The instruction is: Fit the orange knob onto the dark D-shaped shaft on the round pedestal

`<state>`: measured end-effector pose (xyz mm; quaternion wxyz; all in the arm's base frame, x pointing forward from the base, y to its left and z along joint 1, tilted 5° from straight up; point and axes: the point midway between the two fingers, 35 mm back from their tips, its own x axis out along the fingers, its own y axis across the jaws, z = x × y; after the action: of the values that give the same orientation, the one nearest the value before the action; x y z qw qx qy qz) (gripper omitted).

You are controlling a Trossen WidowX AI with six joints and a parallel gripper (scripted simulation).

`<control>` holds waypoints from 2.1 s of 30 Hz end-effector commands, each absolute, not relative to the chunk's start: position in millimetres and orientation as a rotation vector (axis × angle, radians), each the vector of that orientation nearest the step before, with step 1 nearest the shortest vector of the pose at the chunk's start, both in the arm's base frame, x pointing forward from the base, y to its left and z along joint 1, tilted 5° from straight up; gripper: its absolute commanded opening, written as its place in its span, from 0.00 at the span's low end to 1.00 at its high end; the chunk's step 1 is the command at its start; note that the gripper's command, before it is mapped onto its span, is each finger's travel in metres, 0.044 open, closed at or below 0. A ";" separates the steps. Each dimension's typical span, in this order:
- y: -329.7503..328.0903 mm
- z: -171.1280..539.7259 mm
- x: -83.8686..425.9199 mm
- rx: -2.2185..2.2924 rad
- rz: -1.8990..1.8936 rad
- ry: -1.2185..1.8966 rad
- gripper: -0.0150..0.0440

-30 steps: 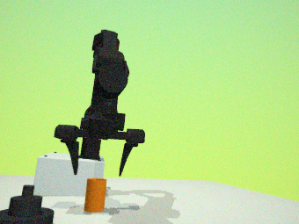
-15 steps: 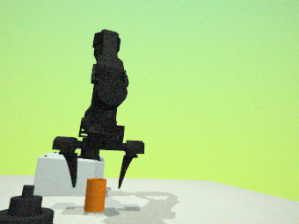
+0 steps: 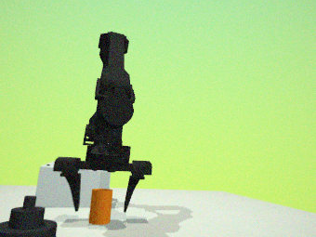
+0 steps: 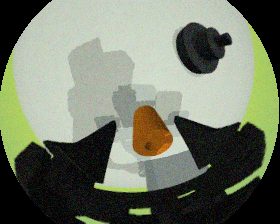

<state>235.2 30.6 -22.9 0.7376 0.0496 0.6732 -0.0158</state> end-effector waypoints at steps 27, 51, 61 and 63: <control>31.4 -20.2 237.8 0.108 -0.039 1.482 0.25; 35.5 107.4 232.4 0.108 -0.039 1.480 0.25; 23.4 103.4 251.1 0.107 -0.040 1.480 0.25; 20.3 102.3 255.4 0.107 -0.040 1.480 0.25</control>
<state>247.6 25.1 102.6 0.7351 0.0486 0.6760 -0.0190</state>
